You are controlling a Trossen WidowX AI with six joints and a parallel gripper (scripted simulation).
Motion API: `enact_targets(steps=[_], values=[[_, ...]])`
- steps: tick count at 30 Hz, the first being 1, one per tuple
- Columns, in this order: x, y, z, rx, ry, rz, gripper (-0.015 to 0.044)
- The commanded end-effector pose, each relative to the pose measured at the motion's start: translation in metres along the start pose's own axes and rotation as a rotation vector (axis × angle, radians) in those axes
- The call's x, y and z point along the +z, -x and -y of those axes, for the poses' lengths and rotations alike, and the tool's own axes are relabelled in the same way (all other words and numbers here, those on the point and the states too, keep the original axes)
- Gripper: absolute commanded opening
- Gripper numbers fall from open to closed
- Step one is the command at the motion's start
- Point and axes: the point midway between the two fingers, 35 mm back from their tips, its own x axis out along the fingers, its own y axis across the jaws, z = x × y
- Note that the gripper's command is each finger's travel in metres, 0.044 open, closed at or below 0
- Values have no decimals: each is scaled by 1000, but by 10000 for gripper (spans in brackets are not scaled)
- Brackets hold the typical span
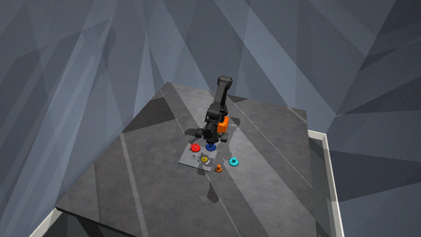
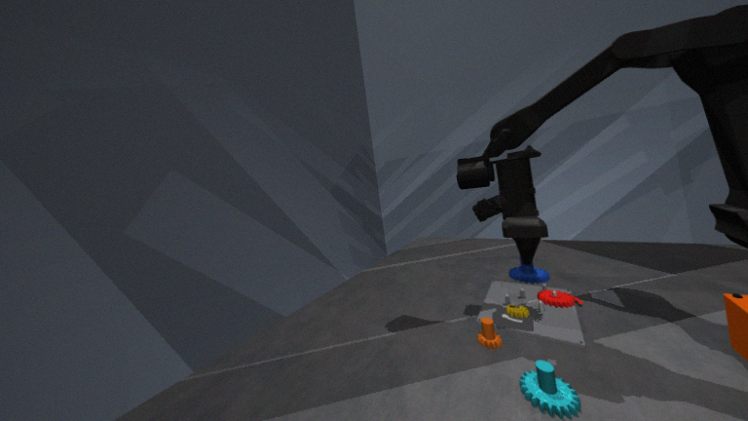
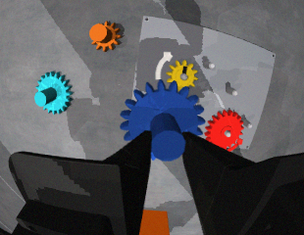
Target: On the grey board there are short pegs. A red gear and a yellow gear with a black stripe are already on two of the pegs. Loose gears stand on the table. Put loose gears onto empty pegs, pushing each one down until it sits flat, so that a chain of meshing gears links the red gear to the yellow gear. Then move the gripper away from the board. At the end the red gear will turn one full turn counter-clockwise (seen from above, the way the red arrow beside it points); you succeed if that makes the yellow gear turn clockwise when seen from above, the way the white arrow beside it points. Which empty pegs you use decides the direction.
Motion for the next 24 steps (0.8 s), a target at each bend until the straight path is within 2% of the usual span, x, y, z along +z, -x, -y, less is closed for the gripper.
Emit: enact_targets(steps=[1, 24], values=[[5, -4, 10, 3, 7, 5, 0], [14, -28, 68, -2, 9, 7, 0]])
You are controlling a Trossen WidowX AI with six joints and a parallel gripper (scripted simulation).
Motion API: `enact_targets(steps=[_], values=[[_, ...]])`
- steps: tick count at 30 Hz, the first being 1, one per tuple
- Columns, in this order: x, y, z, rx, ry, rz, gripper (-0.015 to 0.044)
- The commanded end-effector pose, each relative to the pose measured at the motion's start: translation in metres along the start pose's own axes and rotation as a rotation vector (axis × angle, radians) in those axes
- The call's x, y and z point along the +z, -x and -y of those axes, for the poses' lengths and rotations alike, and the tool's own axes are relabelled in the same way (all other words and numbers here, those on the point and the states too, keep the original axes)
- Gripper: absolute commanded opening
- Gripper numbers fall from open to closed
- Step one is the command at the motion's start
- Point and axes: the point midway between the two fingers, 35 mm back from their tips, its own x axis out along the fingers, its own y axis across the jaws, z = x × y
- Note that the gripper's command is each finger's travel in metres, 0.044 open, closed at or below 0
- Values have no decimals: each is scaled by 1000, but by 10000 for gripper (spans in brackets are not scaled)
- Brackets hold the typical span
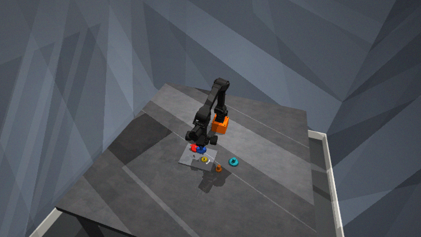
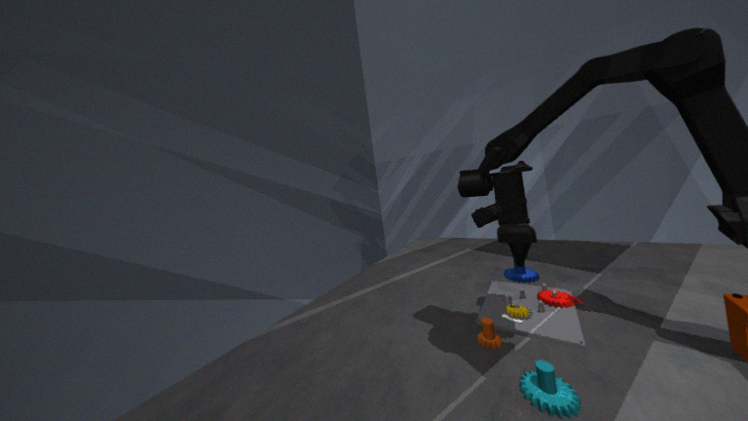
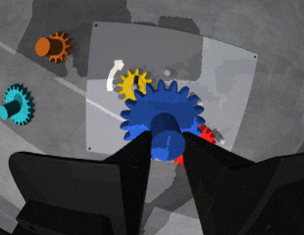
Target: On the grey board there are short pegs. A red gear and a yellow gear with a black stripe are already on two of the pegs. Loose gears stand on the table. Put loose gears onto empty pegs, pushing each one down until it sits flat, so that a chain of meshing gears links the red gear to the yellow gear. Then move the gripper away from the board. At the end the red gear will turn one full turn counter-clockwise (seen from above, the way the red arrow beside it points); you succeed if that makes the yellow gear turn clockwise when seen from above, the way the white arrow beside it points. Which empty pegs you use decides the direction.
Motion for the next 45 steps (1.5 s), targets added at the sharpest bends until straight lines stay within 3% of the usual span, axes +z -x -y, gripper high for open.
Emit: enact_targets(steps=[1, 15, 45], values=[[2, -4, 12, 3, 7, 6, 0], [1, -19, 47, 0, 8, 8, 0], [1, -24, 47, 0, 73, 8, 0]])
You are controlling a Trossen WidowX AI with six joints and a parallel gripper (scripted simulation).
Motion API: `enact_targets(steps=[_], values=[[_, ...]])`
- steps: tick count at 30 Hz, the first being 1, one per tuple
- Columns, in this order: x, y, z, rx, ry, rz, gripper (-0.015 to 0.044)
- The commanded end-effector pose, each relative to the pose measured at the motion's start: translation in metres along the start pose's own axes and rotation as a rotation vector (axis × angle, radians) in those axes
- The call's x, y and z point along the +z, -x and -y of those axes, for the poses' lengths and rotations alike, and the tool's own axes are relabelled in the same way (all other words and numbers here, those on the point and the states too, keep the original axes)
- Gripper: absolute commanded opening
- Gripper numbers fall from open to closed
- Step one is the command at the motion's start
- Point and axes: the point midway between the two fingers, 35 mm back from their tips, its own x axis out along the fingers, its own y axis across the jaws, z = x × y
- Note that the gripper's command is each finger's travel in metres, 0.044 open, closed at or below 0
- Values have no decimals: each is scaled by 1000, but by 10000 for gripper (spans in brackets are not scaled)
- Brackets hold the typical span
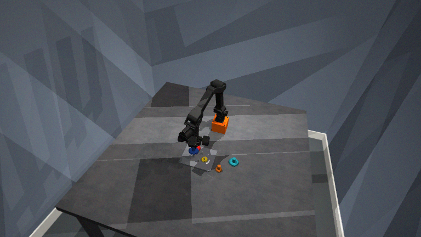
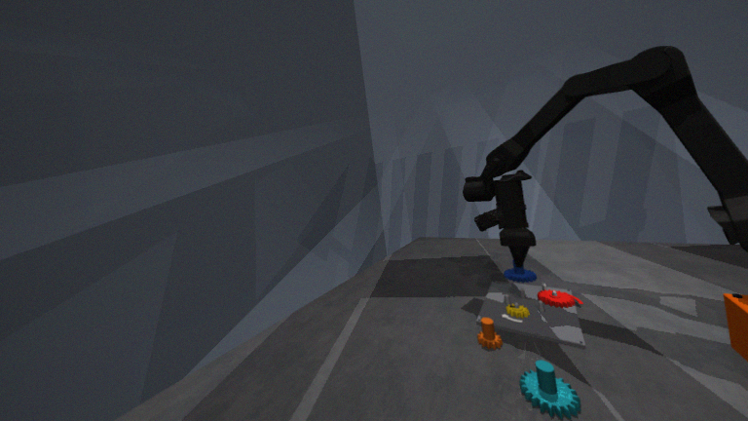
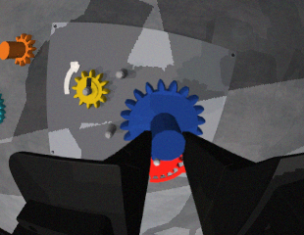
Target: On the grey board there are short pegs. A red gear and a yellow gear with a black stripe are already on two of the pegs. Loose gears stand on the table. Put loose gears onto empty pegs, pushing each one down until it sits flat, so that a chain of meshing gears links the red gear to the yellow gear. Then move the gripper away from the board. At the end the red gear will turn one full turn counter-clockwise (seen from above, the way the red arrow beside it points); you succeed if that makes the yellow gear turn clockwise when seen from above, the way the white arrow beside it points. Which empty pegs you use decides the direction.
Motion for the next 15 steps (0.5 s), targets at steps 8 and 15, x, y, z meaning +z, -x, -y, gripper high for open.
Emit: enact_targets(steps=[8, 15], values=[[-1, -16, -1, 5, 108, 0, 0], [0, -26, 0, 5, 68, 0, 0]])
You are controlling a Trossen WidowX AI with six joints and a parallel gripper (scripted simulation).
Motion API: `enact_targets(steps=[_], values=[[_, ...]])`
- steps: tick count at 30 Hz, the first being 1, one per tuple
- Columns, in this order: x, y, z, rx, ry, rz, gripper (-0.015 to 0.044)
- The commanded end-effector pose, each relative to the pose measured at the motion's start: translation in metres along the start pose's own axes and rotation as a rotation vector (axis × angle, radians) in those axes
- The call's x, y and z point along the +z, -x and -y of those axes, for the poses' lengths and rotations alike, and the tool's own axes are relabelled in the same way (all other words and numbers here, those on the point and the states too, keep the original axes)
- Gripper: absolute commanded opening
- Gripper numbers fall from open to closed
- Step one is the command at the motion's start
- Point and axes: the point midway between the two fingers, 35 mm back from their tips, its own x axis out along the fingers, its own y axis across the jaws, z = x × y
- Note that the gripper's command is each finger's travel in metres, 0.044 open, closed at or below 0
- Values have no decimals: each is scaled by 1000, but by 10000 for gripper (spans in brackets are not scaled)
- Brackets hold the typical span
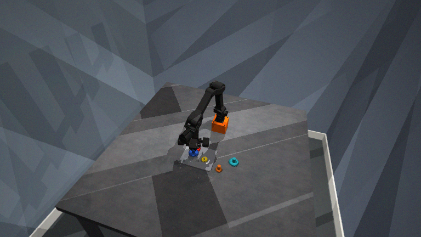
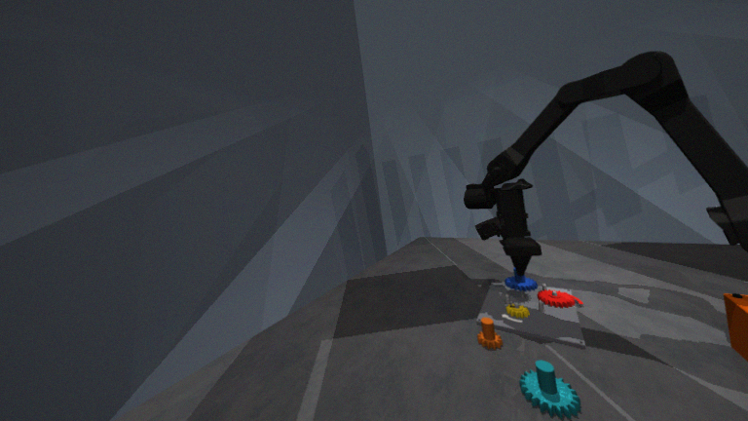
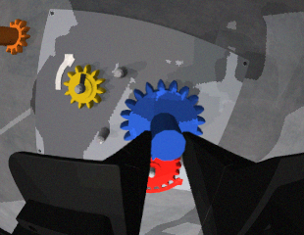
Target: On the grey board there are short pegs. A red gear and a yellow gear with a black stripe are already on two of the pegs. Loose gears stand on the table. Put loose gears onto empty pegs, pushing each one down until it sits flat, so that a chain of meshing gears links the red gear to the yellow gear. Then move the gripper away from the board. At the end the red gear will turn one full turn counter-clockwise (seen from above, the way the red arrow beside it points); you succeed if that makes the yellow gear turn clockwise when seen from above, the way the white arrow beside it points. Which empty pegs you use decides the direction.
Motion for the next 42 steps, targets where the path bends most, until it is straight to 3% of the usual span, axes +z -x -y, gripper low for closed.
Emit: enact_targets(steps=[1, 16, 42], values=[[0, -8, -1, 6, -36, -1, 0], [-1, -20, -1, 6, -271, -2, 0], [-1, -26, -1, 6, 36, -1, 0]])
